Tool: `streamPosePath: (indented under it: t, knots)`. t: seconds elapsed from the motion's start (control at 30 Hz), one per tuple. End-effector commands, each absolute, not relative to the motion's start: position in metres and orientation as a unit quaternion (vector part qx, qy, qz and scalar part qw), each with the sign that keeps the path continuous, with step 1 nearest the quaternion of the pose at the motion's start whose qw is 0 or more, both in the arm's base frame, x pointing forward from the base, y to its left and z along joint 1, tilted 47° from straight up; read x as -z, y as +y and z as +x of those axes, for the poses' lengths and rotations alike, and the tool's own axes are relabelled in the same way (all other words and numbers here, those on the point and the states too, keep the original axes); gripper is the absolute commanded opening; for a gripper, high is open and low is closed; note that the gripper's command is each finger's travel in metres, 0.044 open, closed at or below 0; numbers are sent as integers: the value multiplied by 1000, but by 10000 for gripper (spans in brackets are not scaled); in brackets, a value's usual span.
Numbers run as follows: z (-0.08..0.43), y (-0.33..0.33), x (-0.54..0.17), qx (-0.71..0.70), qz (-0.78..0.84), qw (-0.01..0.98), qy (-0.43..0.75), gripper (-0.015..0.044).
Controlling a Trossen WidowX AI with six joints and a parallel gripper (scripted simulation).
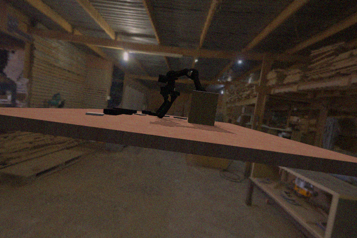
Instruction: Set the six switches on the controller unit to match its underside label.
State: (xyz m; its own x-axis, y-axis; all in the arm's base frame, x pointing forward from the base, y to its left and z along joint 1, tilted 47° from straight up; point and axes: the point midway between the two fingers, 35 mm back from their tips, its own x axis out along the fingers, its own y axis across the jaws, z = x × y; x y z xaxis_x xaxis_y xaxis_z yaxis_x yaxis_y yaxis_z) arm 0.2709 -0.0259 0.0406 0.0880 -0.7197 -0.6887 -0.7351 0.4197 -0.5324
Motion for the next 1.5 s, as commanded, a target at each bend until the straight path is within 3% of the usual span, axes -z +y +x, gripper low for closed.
streamPosePath:
  t: [0.0,1.47]
  knots:
    - [267,-34,-36,-6,-535,500,681,338]
    - [251,-64,-34,-6,-535,499,681,338]
